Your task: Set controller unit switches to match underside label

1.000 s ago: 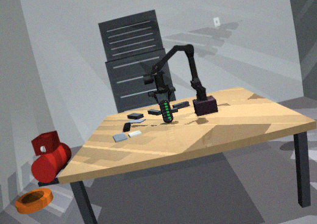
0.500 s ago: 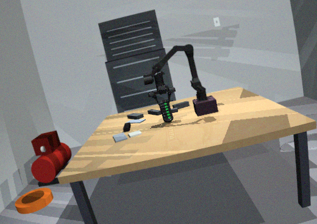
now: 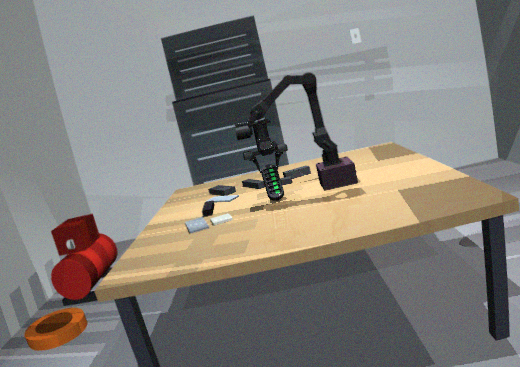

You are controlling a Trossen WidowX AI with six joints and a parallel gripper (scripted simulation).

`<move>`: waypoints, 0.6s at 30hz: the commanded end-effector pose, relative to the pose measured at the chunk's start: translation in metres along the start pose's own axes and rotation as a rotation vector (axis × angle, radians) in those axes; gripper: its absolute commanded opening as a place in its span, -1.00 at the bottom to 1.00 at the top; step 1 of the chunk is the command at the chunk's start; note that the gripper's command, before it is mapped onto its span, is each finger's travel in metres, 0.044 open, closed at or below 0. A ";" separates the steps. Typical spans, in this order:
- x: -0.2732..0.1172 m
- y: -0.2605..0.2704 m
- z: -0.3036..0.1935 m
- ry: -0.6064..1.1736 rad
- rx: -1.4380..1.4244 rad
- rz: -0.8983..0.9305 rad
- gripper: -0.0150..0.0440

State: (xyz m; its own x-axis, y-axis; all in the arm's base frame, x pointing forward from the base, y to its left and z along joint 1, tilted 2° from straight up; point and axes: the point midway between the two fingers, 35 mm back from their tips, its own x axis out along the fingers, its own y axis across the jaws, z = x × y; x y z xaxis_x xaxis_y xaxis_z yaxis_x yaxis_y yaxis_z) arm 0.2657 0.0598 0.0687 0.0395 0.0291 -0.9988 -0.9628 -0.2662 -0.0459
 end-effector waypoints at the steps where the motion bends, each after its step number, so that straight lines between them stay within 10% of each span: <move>1: 0.005 0.002 0.000 -0.009 -0.008 0.013 0.65; 18: 0.012 0.002 -0.011 -0.008 -0.008 0.013 0.65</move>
State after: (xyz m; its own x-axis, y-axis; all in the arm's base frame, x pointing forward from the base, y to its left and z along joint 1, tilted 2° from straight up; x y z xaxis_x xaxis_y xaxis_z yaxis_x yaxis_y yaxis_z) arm 0.2694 0.0474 0.0615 0.0405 0.0254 -0.9989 -0.9631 -0.2650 -0.0457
